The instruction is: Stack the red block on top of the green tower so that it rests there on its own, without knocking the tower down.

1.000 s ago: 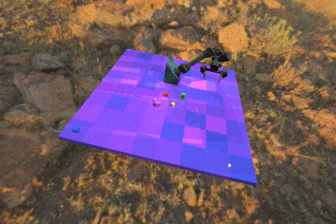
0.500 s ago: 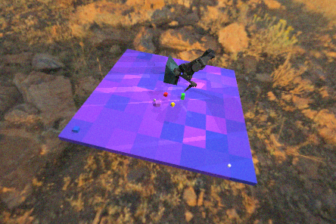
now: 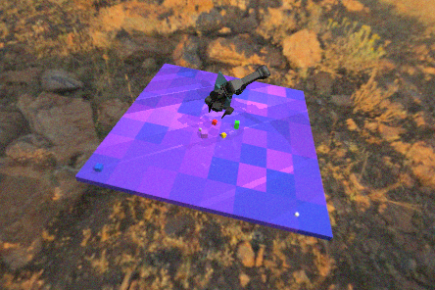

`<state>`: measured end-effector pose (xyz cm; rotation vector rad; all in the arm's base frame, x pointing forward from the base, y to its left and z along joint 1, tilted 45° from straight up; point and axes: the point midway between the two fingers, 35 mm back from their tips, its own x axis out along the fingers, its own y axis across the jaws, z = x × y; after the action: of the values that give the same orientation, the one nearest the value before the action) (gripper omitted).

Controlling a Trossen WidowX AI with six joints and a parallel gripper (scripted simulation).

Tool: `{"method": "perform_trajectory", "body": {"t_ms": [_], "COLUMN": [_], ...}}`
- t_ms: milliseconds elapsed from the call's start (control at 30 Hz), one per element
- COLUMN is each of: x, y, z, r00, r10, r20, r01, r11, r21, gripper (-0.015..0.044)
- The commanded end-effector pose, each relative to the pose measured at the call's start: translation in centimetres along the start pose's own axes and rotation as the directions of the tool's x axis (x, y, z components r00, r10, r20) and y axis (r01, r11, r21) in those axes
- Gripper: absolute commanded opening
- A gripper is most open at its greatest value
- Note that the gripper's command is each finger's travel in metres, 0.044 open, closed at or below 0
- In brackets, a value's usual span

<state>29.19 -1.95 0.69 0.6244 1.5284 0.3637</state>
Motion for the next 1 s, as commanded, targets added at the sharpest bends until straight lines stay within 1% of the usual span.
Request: {"method": "perform_trajectory", "body": {"t_ms": [0, 100, 367, 433, 633, 967], "x": [2.3, 2.7, 2.6, 3.2, 6.8, 7.3], "y": [-1.4, -1.6, -2.0, -1.9, -1.4, -1.2], "z": [-3.5, -4.4, -4.9, -4.9, -5.4, -5.4], "r00": [0.989, 0.984, 0.984, 0.984, 0.984, 0.984], "r10": [0.102, 0.123, 0.123, 0.122, 0.124, 0.124], "r20": [-0.11, -0.128, -0.128, -0.128, -0.128, -0.128], "r01": [-0.104, -0.126, -0.125, -0.125, -0.127, -0.127], "r11": [0.995, 0.992, 0.992, 0.992, 0.992, 0.992], "r21": [-0.013, -0.014, -0.014, -0.014, -0.014, -0.014], "gripper": [0.044, 0.044, 0.044, 0.044, 0.044, 0.044]}}
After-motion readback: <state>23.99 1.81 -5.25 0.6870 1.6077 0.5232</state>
